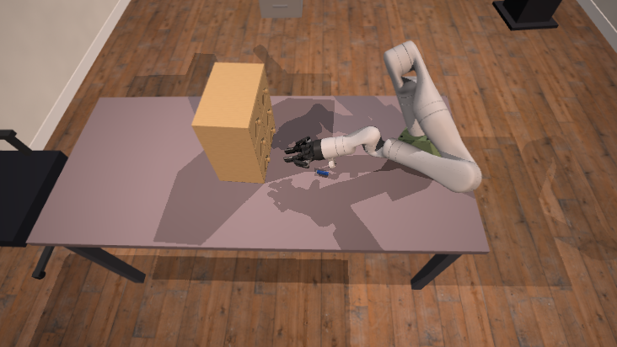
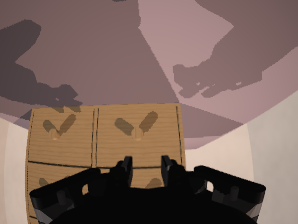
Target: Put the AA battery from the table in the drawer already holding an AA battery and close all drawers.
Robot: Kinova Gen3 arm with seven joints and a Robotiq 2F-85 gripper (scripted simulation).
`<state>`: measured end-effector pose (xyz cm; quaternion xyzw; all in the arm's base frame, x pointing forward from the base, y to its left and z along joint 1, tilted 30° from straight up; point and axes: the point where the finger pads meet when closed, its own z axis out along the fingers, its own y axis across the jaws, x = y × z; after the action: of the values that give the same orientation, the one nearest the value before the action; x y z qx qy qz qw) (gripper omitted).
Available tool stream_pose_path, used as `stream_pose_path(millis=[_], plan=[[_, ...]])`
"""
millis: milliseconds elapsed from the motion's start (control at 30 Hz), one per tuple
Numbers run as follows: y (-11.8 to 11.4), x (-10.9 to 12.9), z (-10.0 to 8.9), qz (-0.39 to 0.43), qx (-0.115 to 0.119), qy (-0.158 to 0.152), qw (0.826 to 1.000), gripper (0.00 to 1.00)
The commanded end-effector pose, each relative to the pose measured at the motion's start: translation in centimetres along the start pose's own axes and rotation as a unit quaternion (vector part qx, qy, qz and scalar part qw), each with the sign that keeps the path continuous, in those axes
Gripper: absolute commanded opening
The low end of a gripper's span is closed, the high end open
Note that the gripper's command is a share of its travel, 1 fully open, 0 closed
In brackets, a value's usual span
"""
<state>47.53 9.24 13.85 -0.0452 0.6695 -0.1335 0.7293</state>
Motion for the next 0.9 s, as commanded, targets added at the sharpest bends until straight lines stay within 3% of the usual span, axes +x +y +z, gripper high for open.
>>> stream_pose_path(millis=[0,867], plan=[[-1.4,0.2,0.4,-0.005,0.009,0.0,1.0,0.33],[-6.6,1.3,2.2,-0.005,0.009,0.0,1.0,0.33]])
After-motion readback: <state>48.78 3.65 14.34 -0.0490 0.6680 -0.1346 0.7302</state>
